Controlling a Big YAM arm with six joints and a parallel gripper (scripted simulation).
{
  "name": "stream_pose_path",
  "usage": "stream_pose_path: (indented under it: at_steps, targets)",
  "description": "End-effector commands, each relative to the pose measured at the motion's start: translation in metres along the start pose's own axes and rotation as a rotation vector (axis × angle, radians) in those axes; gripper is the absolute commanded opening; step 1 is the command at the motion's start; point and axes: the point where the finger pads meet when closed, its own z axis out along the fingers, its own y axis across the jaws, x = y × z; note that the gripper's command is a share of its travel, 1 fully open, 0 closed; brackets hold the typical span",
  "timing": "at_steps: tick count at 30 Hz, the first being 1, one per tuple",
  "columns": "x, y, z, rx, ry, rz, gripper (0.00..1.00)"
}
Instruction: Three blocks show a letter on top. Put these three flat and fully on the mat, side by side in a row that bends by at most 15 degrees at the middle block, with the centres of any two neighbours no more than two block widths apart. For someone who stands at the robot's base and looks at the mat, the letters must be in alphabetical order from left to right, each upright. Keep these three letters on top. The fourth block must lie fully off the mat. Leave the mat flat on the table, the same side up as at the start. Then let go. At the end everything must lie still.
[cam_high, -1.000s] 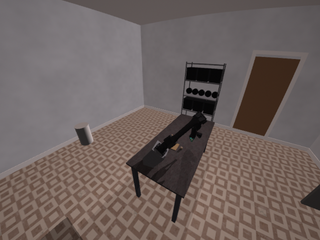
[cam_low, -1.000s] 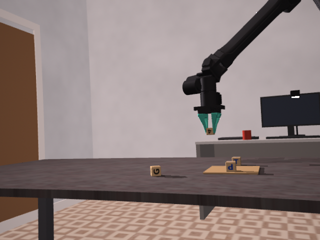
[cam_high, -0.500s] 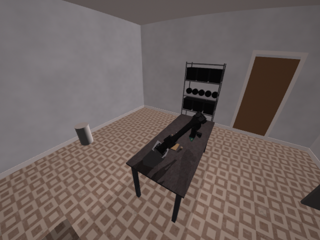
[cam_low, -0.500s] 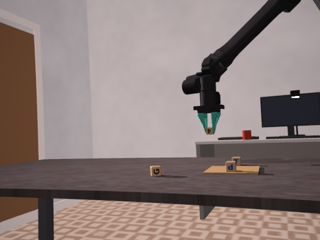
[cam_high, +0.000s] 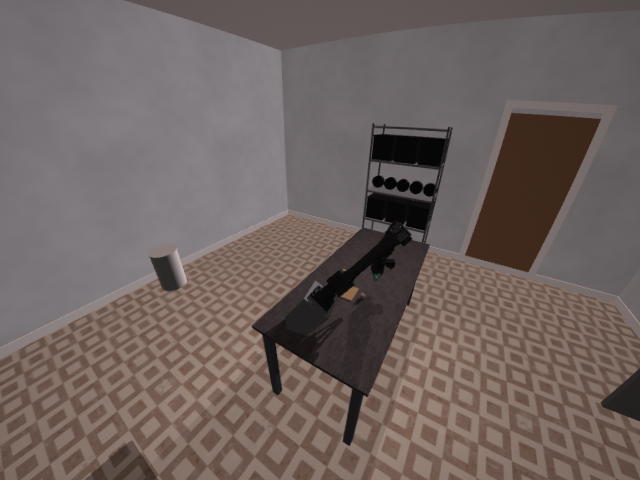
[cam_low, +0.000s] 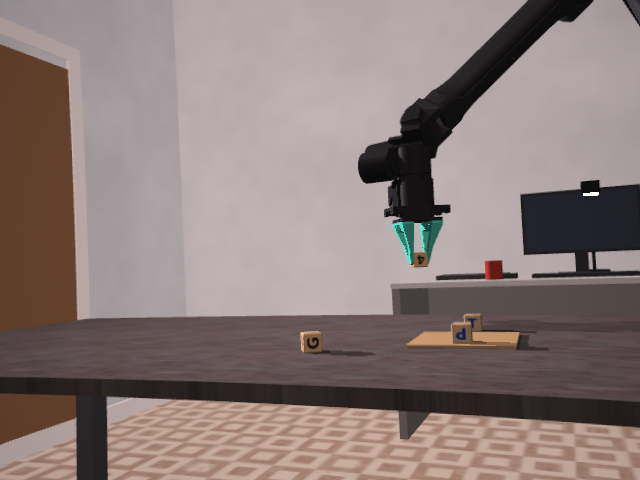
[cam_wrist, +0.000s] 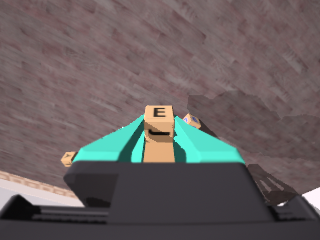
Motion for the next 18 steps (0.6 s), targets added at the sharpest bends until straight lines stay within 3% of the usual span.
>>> stream_pose_path:
  at_steps: [1,10,12,13,18]
  targets:
    - [0.031,0.011,0.005,-0.011,-0.003,-0.278,0.2]
    - [0.102,0.017,0.003,-0.008,-0.001,-0.746,0.2]
    - [0.102,0.017,0.003,-0.008,-0.001,-0.746,0.2]
    - [0.103,0.009,0.009,-0.005,0.007,-0.891,0.2]
    - [0.143,0.013,0.002,0.007,0.006,-1.135,0.2]
